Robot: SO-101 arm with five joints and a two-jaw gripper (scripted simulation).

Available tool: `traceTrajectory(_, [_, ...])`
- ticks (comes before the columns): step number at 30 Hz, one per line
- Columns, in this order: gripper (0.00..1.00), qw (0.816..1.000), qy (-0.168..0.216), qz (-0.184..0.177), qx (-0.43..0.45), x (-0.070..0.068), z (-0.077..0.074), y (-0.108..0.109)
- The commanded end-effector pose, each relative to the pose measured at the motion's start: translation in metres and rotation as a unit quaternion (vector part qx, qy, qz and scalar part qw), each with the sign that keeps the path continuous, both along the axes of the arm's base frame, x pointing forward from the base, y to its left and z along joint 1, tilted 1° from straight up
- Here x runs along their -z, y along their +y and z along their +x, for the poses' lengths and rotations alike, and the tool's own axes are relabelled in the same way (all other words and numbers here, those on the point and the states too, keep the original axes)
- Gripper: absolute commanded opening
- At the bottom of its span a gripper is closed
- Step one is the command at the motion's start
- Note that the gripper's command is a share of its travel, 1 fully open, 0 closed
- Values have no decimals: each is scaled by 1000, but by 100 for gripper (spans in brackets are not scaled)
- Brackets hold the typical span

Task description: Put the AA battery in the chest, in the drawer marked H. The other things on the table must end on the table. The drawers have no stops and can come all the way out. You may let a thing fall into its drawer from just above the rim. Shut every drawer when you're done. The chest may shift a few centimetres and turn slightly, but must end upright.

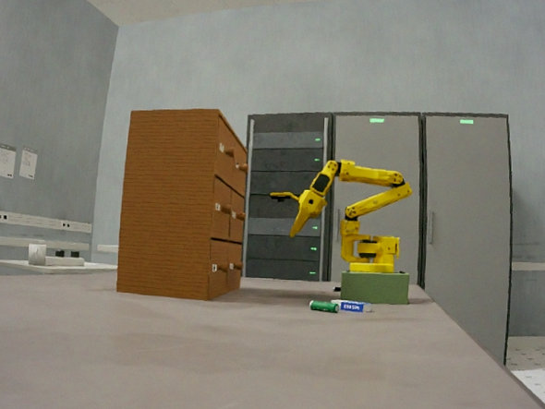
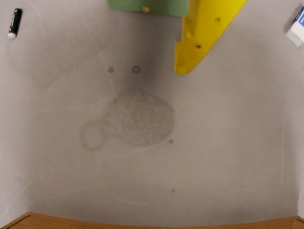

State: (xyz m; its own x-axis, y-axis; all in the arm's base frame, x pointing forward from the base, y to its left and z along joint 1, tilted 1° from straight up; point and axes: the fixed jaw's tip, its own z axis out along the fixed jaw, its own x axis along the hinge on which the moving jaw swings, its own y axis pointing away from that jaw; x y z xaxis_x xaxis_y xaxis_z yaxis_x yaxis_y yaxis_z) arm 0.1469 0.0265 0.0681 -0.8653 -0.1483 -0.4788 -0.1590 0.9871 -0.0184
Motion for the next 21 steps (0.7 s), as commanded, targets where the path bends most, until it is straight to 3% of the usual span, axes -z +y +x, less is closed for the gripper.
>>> traceTrajectory(1, [50, 1000, -9, -1, -1, -4, 1, -1])
traceTrajectory(21, [50, 997, -79, 8, 12, 9, 45, 1])
